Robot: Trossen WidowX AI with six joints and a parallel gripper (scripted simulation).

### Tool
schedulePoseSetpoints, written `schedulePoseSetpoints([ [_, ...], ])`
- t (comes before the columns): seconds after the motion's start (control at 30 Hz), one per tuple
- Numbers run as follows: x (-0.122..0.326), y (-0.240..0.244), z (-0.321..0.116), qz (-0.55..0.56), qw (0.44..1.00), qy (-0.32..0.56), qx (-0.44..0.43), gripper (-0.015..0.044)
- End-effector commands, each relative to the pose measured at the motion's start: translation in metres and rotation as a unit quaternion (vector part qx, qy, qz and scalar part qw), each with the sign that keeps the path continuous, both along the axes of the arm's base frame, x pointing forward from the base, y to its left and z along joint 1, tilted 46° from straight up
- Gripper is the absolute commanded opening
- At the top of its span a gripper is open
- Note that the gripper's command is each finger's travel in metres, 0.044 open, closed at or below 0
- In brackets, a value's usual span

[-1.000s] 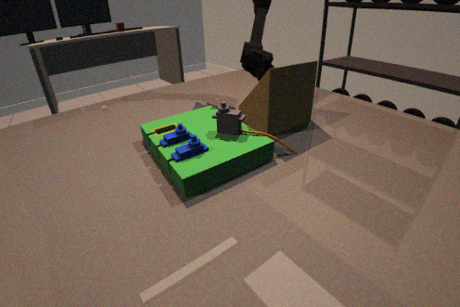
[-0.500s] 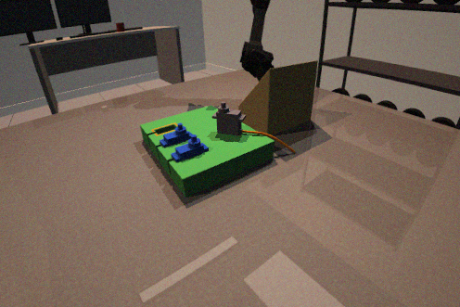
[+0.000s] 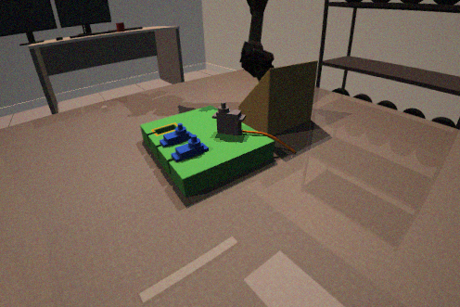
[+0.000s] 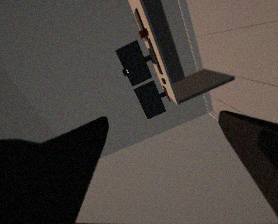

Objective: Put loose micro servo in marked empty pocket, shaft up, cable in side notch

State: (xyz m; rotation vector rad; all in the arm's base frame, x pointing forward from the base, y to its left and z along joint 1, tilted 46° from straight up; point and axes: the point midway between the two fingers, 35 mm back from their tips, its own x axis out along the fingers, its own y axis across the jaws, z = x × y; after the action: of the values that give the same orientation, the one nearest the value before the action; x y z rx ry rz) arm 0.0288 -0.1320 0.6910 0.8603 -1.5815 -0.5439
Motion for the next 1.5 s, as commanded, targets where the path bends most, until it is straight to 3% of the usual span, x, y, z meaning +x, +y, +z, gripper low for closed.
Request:
schedulePoseSetpoints([
  [0.0, 0.017, -0.005, -0.004, 0.001, 1.0, 0.031, 0.005, 0.044],
  [0.67, 0.116, -0.02, -0.038, 0.023, 0.976, 0.214, 0.021, 0.044],
  [1.47, 0.218, -0.017, -0.1, 0.038, 0.905, 0.422, 0.013, 0.044],
])
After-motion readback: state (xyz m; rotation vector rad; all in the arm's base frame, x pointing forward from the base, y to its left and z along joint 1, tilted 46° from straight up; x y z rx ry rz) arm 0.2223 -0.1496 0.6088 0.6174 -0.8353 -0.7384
